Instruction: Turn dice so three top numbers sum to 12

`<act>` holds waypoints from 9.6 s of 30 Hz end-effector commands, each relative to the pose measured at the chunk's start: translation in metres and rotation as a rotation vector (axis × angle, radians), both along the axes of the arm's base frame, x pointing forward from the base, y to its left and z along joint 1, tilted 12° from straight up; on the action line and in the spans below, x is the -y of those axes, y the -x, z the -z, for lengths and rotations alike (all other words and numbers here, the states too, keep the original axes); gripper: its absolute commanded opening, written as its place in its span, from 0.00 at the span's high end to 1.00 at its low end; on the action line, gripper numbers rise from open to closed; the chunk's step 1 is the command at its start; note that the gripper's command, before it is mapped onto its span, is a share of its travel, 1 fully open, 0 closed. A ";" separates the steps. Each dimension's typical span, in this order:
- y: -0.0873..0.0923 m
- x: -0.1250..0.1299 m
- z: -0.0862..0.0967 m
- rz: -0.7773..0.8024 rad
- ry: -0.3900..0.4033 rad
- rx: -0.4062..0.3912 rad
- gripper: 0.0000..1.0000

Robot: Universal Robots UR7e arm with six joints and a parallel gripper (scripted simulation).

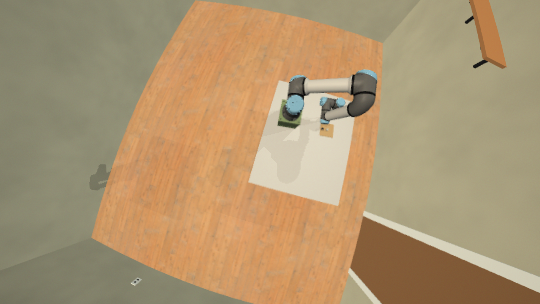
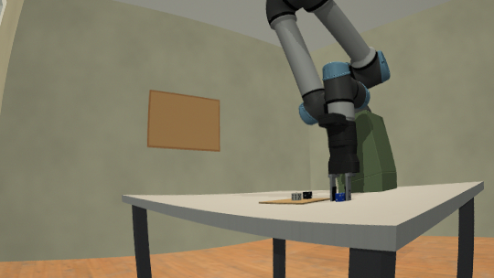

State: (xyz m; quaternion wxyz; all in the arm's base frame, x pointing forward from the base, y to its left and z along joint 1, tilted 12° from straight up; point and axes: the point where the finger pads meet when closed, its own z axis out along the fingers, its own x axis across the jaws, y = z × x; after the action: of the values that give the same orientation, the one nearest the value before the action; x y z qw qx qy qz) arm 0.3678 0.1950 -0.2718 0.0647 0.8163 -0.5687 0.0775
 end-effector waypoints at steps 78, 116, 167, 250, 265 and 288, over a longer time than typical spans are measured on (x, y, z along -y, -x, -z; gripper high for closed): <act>0.005 -0.018 -0.092 0.000 0.000 0.001 0.60; -0.083 0.087 -0.129 0.056 -0.004 0.012 0.60; -0.089 0.106 -0.036 0.057 -0.004 0.012 0.60; -0.089 0.107 -0.031 0.057 -0.004 0.012 0.60; -0.089 0.107 -0.031 0.057 -0.004 0.012 0.60; -0.089 0.107 -0.031 0.057 -0.004 0.012 0.30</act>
State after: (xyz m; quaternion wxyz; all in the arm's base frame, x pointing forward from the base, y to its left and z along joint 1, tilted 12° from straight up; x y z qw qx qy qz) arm 0.4562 0.0877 -0.2412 0.0623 0.7995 -0.5922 0.0792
